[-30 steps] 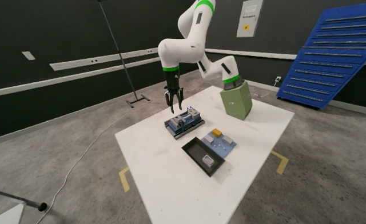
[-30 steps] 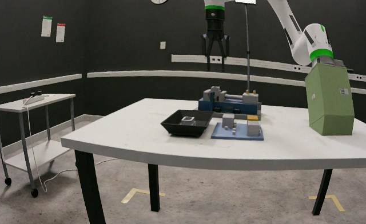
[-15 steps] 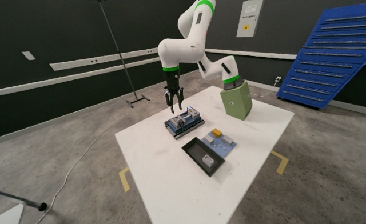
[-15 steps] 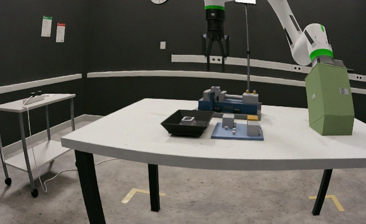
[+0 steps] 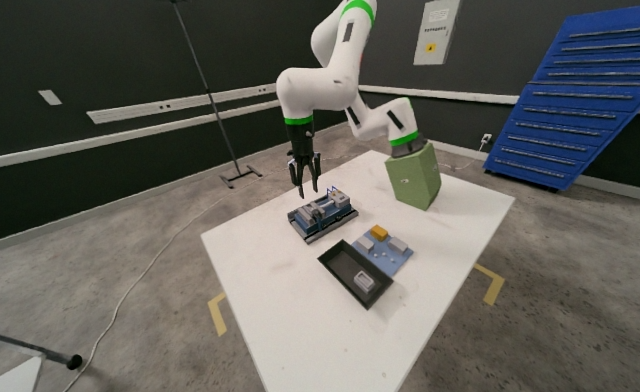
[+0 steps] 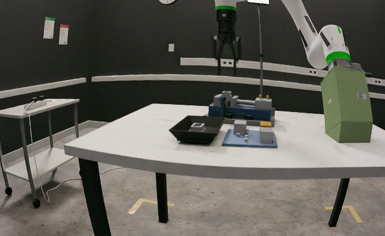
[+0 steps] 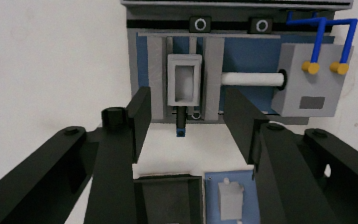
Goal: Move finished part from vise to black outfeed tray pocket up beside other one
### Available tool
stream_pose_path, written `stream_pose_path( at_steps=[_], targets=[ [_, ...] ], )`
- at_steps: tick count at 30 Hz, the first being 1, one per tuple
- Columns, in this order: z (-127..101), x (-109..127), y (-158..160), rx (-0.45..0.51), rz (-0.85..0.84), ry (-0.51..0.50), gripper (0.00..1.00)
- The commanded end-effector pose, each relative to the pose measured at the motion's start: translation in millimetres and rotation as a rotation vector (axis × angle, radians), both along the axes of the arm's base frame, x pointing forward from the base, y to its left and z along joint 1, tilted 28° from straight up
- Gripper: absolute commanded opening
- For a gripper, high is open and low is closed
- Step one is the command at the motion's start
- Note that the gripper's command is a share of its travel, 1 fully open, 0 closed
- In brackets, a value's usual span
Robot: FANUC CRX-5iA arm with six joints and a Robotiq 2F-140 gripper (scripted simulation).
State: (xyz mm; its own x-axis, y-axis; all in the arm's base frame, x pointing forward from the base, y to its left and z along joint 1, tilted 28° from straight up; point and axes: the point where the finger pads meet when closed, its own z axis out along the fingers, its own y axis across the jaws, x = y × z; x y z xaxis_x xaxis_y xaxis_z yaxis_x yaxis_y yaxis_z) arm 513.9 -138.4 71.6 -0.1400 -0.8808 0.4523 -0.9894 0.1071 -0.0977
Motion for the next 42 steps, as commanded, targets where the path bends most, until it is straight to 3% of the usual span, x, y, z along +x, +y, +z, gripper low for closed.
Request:
stream_pose_path(
  at_steps=[1,23,42],
  targets=[
    [0,1,0,0.000,0.001,-0.002,0.46],
    [-15,1,-8,0.000,0.001,-0.001,0.46],
    [-43,3,-23,0.000,0.001,-0.001,0.46]
  ],
)
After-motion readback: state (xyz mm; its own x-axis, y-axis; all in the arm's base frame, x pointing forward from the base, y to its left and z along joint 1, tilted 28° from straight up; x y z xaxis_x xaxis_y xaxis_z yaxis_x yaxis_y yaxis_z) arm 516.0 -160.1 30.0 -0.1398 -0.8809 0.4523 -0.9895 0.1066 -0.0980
